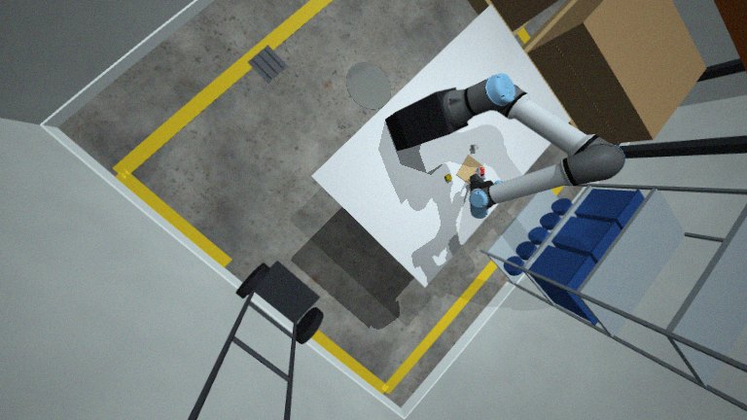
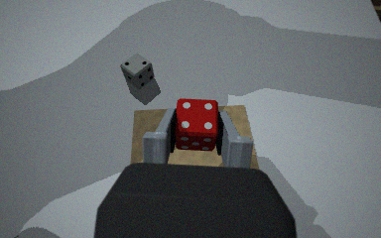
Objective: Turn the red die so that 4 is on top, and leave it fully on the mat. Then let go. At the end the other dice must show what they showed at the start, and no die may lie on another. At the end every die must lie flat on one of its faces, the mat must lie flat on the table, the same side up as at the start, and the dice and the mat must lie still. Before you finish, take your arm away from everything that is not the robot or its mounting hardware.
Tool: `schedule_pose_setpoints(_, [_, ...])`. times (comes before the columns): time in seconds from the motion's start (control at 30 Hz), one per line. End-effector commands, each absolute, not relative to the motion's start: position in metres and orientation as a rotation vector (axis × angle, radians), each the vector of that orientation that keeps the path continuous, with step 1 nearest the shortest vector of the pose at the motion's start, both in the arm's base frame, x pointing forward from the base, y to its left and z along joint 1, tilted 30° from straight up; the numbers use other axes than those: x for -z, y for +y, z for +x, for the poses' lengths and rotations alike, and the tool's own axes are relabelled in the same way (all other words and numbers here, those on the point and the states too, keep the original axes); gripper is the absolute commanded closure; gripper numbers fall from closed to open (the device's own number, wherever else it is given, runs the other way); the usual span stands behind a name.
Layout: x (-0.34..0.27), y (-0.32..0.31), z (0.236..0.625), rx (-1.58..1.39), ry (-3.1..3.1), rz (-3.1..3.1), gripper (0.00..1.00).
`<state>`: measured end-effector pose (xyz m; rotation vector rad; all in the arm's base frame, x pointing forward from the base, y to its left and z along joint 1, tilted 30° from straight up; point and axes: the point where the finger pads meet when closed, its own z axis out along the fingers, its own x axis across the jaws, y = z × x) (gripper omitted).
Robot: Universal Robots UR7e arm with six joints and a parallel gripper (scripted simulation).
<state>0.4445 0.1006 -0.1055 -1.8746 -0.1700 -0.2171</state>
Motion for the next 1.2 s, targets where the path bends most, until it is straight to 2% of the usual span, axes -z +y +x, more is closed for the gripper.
schedule_pose_setpoints(0.0, [0.105, 0.1, 0.445, 0.218, -0.17, -1.875, 0.43])
schedule_pose_setpoints(1.17, [0.13, 0.113, 0.451, 0.218, -0.17, -1.875, 0.43])
